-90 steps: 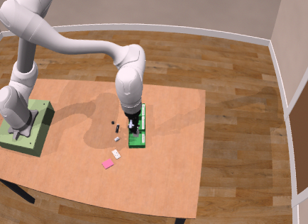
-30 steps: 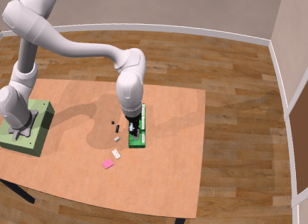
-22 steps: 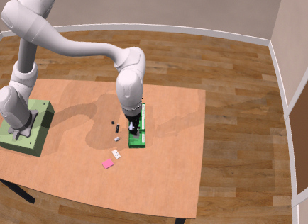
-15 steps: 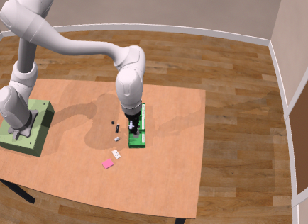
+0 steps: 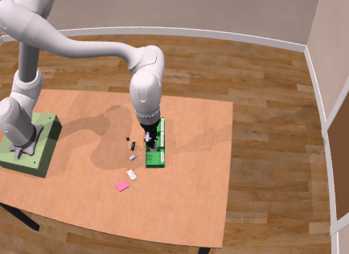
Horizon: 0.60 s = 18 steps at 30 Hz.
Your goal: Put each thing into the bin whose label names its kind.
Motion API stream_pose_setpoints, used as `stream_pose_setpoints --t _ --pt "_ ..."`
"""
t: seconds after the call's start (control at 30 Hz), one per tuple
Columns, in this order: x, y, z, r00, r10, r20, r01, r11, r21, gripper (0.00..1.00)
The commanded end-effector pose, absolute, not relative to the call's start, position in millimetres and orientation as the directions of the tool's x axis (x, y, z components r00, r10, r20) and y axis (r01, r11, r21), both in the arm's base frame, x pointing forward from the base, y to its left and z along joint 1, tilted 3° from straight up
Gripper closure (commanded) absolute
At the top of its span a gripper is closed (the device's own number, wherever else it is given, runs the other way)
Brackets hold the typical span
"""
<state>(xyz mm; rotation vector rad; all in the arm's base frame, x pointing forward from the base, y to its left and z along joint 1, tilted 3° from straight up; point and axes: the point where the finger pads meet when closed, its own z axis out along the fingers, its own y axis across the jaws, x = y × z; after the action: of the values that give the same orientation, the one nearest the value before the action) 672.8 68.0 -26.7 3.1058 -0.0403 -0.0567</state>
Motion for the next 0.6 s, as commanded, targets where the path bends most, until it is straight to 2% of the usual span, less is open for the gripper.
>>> stream_pose_setpoints --t 0.0,0.57 --pt "673 68 -21 0.999 -0.027 -0.036 -0.025 -0.999 0.035 0.95" --pt "659 132 -23 0.999 -0.027 -0.036 -0.025 -0.999 0.035 0.95"
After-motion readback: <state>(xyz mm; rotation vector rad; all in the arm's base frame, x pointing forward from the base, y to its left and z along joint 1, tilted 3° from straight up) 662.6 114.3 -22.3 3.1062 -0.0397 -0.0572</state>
